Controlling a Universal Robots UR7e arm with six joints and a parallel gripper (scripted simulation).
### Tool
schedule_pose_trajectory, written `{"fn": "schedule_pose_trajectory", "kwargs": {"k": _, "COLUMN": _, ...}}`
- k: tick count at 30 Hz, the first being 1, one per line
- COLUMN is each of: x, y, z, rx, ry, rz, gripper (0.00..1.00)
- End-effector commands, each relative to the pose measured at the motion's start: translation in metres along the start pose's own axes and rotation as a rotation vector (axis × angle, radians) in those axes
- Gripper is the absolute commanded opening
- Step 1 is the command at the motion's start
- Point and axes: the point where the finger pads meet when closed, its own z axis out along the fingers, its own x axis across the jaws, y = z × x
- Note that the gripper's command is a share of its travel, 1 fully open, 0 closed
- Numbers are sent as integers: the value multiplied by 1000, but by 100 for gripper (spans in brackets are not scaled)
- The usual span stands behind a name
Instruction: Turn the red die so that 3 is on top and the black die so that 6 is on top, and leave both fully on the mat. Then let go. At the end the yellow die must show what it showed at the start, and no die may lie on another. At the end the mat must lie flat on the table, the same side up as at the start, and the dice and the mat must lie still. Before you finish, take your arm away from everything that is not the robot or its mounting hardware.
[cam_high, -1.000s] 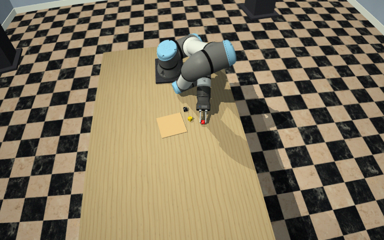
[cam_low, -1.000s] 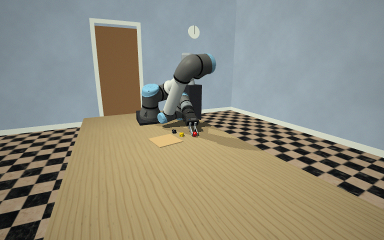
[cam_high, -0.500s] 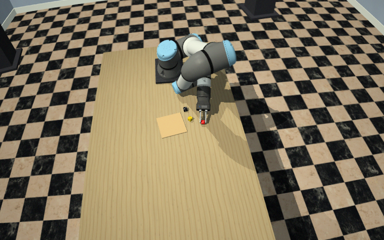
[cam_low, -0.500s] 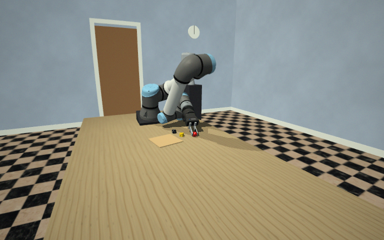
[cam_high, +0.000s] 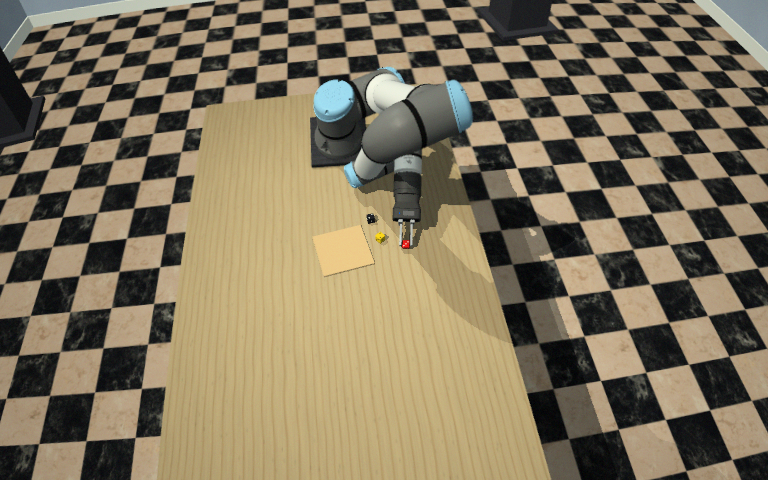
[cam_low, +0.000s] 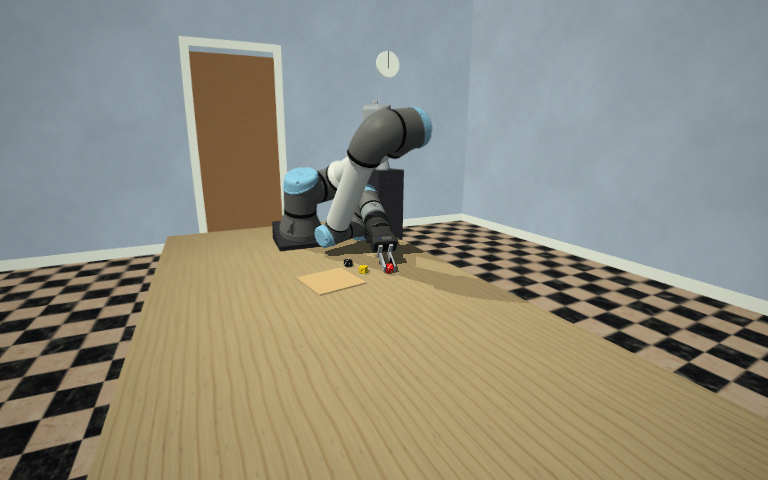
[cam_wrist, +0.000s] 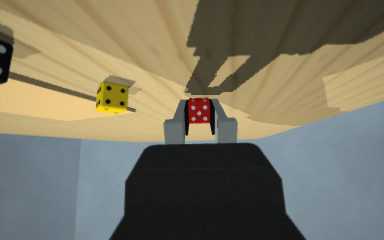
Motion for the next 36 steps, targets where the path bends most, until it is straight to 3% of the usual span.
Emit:
{"fn": "schedule_pose_trajectory", "kwargs": {"k": 1, "x": 0, "y": 0, "z": 2, "rx": -4, "ry": -1, "rz": 1, "gripper": 40}}
{"fn": "schedule_pose_trajectory", "kwargs": {"k": 6, "x": 0, "y": 0, "z": 2, "rx": -4, "ry": -1, "rz": 1, "gripper": 46}}
{"fn": "schedule_pose_trajectory", "kwargs": {"k": 10, "x": 0, "y": 0, "z": 2, "rx": -4, "ry": -1, "rz": 1, "gripper": 58}}
{"fn": "schedule_pose_trajectory", "kwargs": {"k": 12, "x": 0, "y": 0, "z": 2, "rx": -4, "ry": -1, "rz": 1, "gripper": 58}}
{"fn": "schedule_pose_trajectory", "kwargs": {"k": 13, "x": 0, "y": 0, "z": 2, "rx": -4, "ry": -1, "rz": 1, "gripper": 64}}
{"fn": "schedule_pose_trajectory", "kwargs": {"k": 17, "x": 0, "y": 0, "z": 2, "rx": -4, "ry": -1, "rz": 1, "gripper": 64}}
{"fn": "schedule_pose_trajectory", "kwargs": {"k": 18, "x": 0, "y": 0, "z": 2, "rx": -4, "ry": -1, "rz": 1, "gripper": 70}}
{"fn": "schedule_pose_trajectory", "kwargs": {"k": 36, "x": 0, "y": 0, "z": 2, "rx": -4, "ry": -1, "rz": 1, "gripper": 70}}
